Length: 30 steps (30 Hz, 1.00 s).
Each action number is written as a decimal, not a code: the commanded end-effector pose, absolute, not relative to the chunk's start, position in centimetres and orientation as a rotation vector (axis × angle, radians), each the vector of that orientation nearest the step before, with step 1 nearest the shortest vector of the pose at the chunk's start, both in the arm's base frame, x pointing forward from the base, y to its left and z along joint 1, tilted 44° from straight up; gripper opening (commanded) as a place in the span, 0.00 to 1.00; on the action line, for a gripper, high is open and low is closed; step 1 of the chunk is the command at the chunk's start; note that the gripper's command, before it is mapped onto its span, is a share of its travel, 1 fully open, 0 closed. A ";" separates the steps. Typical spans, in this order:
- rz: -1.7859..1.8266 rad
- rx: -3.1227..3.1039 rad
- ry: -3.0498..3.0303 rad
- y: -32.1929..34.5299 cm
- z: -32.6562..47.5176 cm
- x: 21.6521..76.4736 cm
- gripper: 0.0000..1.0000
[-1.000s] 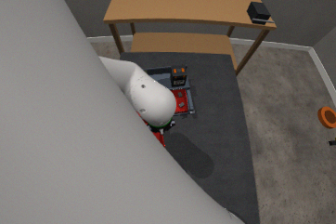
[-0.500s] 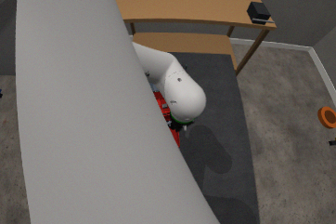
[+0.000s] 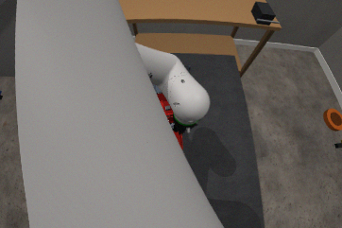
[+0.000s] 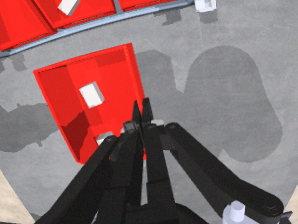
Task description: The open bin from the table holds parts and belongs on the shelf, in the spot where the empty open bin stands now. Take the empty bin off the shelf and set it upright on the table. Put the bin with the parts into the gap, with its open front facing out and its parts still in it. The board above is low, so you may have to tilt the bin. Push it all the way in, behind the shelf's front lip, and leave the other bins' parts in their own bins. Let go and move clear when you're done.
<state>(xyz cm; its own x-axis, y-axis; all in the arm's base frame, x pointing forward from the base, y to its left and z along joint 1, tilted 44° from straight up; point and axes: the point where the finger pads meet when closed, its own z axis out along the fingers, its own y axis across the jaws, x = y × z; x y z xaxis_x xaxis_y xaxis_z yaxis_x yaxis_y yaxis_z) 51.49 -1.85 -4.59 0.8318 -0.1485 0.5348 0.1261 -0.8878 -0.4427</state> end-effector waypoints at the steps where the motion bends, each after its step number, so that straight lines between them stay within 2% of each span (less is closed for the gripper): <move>1: -0.796 -2.543 0.017 -1.9 -4.7 51.6 0.10; 30: -0.796 -2.543 0.017 0.8 -9.1 54.9 0.10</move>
<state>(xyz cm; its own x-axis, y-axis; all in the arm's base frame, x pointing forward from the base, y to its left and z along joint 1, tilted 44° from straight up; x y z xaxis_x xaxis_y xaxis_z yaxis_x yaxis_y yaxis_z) 54.64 0.64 -8.79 0.8317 -0.1483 0.5350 0.1258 -0.8882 -0.4418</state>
